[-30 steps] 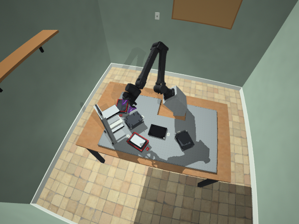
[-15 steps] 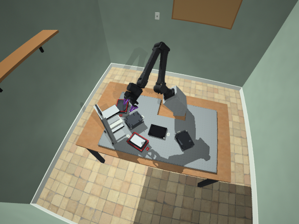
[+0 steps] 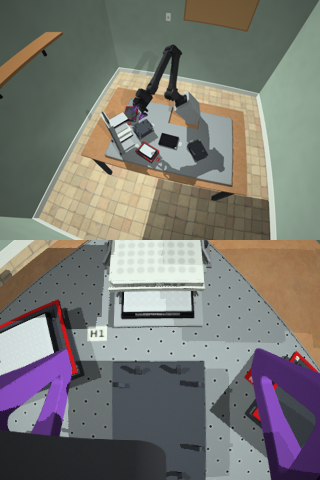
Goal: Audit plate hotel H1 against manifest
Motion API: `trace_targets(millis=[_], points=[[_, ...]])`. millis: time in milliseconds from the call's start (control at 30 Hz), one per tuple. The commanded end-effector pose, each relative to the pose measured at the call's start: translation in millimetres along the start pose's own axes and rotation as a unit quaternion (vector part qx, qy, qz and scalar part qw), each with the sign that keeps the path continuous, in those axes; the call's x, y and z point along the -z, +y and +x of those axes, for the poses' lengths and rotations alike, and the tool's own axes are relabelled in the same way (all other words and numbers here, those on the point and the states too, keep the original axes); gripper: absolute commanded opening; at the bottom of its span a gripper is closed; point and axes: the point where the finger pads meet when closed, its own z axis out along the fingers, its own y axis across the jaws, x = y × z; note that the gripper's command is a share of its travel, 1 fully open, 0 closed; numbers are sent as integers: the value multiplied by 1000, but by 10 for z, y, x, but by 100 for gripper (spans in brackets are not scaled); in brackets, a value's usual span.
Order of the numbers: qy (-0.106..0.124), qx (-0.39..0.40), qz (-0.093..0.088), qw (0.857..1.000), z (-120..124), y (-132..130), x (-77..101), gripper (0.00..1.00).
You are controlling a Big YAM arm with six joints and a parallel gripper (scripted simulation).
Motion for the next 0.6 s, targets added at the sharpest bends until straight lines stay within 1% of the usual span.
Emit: trace_targets(millis=[0,133,167,567], points=[[2,3,-5,1000,35,43,6,100],[2,3,-5,1000,35,43,6,100],[-2,0,3,1000,31,-3,-32,100],[-2,4,3,1000,153,-4,-149,100]])
